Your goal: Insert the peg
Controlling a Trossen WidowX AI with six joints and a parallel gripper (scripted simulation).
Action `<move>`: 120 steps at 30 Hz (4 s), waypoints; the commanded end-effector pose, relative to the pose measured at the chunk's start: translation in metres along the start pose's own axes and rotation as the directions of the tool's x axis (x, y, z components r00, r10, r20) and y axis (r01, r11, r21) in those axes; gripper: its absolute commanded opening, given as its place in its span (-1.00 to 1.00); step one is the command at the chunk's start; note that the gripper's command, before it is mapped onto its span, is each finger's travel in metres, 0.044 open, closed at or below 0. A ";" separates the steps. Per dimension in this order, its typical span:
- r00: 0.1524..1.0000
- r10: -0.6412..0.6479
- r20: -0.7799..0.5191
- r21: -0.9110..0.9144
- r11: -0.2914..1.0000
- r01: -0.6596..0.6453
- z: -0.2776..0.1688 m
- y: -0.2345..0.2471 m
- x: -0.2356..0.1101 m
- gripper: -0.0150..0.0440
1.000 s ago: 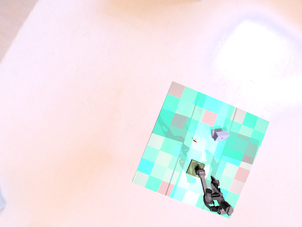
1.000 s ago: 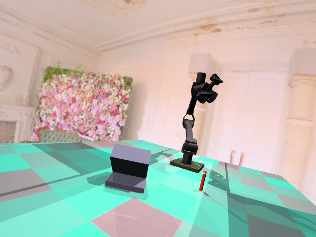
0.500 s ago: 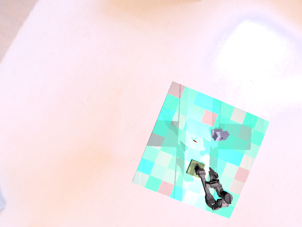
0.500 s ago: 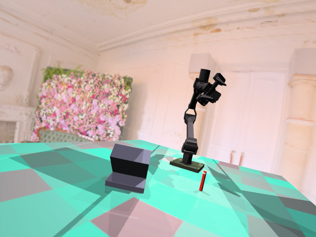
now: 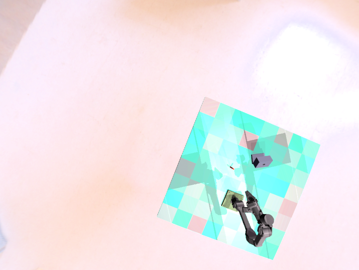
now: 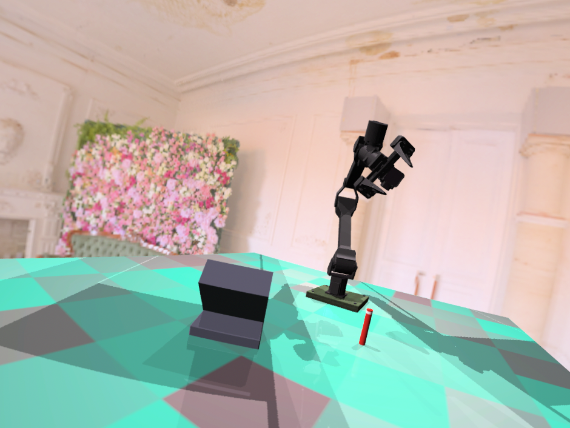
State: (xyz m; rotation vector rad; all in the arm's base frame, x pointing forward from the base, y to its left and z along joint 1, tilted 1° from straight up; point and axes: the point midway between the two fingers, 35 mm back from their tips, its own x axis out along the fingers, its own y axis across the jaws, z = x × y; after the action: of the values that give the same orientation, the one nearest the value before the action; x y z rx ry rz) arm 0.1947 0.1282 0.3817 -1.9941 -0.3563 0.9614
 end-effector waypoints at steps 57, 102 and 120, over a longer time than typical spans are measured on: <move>0.654 0.707 0.267 0.045 0.669 -0.742 0.003 0.150 0.189 1.00; 0.509 0.801 0.314 0.007 0.535 -0.845 0.028 0.226 0.235 1.00; 0.515 0.797 0.316 0.004 0.542 -0.841 0.033 0.236 0.242 0.64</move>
State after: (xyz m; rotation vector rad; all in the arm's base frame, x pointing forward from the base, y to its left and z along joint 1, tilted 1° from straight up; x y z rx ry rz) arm 0.3047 0.1465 0.0604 -1.8464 0.6142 1.8182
